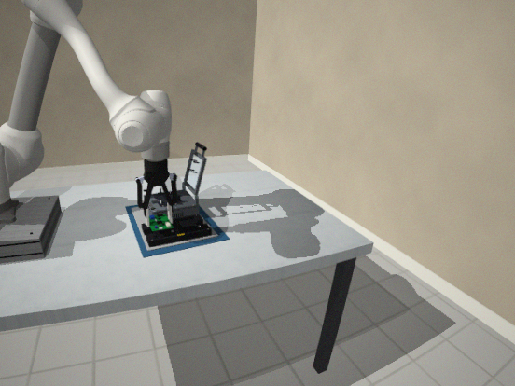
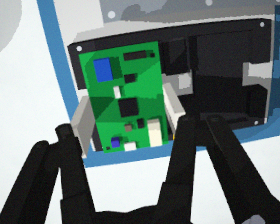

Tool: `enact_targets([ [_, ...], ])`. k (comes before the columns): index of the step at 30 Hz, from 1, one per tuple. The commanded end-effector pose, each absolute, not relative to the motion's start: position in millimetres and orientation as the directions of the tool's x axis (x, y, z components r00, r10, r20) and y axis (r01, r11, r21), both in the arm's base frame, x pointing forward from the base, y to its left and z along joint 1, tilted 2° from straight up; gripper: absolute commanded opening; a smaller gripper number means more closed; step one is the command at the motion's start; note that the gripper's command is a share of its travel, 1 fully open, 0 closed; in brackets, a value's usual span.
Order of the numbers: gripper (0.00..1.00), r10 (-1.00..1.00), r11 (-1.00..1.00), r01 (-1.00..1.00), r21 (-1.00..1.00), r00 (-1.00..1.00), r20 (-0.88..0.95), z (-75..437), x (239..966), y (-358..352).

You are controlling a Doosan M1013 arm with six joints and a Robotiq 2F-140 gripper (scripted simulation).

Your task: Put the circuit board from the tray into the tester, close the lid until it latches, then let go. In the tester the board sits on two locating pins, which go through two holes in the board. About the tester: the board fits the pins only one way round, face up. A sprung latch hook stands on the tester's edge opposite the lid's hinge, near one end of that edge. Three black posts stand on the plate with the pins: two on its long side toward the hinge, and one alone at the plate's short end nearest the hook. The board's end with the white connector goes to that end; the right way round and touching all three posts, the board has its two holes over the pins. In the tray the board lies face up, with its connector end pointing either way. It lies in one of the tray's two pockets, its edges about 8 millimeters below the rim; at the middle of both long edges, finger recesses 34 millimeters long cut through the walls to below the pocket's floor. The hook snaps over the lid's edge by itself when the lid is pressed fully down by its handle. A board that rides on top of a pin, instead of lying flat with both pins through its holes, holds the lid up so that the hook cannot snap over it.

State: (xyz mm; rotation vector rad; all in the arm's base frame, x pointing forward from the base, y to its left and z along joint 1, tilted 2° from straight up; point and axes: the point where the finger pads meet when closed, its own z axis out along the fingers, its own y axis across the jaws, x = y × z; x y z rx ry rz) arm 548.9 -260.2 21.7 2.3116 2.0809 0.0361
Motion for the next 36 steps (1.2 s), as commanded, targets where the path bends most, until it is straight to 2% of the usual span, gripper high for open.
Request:
enact_targets([
  [1, 0.46, 0.995, -0.101, 0.994, 0.041, 0.101, -0.010, 34, 552, -262],
  [20, 0.46, 0.995, -0.101, 0.994, 0.041, 0.101, -0.010, 77, 550, -261],
  [36, 0.46, 0.995, -0.101, 0.994, 0.041, 0.101, -0.010, 83, 550, -261],
])
